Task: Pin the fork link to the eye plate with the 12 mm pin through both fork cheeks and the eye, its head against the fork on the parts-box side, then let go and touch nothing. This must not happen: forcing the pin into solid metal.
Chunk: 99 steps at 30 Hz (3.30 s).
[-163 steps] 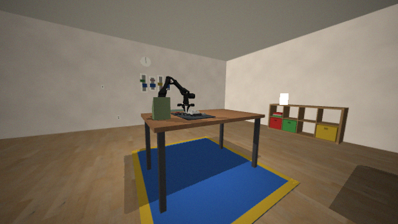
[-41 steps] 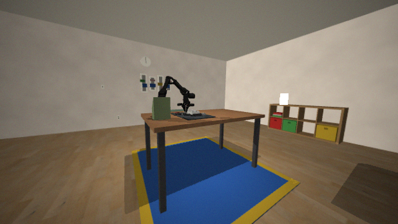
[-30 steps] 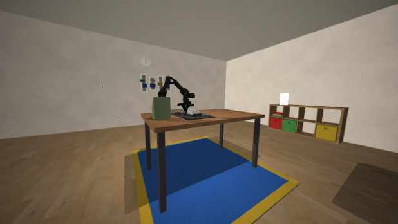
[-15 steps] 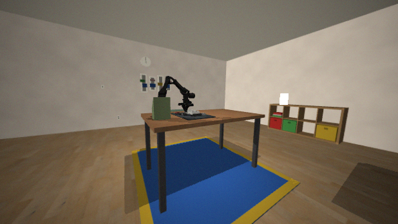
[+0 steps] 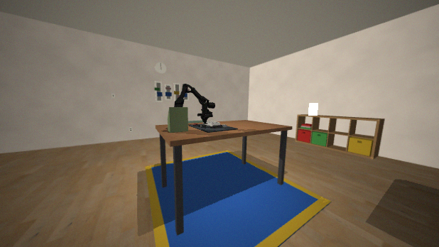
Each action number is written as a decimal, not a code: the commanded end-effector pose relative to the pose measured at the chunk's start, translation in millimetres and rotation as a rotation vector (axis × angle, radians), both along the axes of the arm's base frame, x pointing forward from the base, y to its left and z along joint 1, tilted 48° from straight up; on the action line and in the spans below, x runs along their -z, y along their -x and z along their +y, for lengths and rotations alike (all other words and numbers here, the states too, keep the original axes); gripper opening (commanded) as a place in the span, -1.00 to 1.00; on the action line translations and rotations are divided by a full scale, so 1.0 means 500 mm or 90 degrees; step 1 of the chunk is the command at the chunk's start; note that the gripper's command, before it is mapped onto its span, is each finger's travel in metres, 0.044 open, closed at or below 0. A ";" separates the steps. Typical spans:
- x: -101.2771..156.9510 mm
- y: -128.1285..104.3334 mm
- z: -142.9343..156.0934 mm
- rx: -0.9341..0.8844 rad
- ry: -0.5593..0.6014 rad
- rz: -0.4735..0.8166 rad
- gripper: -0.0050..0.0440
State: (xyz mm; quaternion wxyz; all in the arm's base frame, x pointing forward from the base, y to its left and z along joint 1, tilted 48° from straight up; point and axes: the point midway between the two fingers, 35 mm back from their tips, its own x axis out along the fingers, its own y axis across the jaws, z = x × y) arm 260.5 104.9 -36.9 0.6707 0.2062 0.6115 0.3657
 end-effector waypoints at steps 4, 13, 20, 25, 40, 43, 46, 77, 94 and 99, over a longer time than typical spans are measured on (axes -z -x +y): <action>-0.001 0.000 -0.001 0.034 0.001 0.037 -0.71; -0.002 0.000 -0.002 0.090 0.002 0.099 -0.71; -0.003 0.000 -0.003 0.120 0.003 0.132 -0.71; -0.004 0.000 -0.004 0.156 0.003 0.172 -0.71; -0.003 0.002 -0.005 0.230 0.005 0.255 -0.71; -0.004 0.002 -0.005 0.249 0.006 0.276 -0.71; -0.004 0.002 -0.005 0.265 0.006 0.293 -0.71; -0.008 0.002 -0.009 0.445 0.010 0.493 -0.71; -0.008 0.003 -0.010 0.536 0.012 0.594 -0.71; -0.008 0.003 -0.011 0.563 0.013 0.625 -0.71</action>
